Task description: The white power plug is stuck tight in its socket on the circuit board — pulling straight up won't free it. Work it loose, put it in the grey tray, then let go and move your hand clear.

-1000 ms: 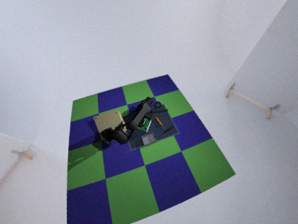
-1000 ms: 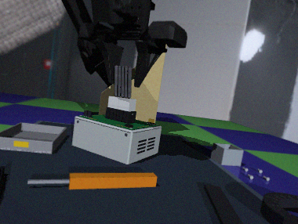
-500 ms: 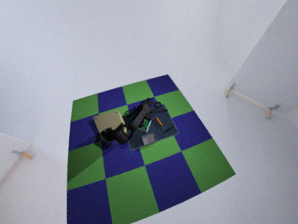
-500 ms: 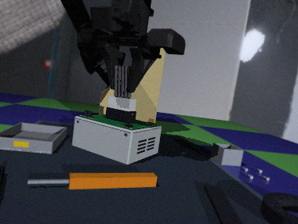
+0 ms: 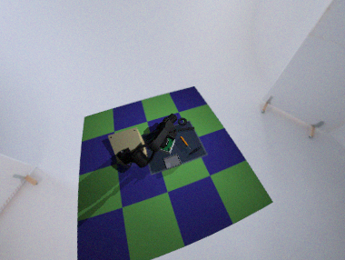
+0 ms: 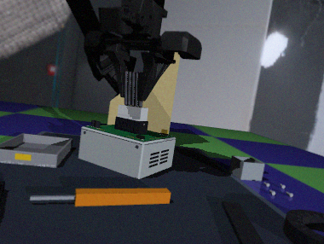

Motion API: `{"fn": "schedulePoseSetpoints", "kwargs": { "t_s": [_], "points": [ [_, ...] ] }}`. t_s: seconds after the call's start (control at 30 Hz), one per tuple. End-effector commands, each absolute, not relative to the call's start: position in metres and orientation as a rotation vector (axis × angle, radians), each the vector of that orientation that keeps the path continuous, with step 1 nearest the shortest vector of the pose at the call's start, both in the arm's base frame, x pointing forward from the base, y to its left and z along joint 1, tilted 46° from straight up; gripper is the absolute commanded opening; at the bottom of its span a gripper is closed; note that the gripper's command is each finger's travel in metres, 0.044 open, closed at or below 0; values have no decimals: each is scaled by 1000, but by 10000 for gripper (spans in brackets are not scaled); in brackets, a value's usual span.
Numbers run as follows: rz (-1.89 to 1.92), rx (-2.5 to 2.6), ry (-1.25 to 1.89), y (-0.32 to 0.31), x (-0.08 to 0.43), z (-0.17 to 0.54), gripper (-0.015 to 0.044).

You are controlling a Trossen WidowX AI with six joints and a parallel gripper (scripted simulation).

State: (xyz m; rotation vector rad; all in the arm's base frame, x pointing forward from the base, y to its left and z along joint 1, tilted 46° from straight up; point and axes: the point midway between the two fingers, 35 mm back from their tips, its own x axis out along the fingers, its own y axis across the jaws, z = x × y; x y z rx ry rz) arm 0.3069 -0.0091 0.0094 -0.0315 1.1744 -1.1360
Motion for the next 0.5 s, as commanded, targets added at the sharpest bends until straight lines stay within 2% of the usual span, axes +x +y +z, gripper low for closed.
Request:
{"fn": "schedulePoseSetpoints", "kwargs": {
  "t_s": [0.0,0.27,0.47],
  "points": [
    [-1134,-33,1172,-2,309,15,0],
    [-1208,-83,1180,10,314,20,0],
    [-1077,4,1166,5,306,27,0]
  ]
}}
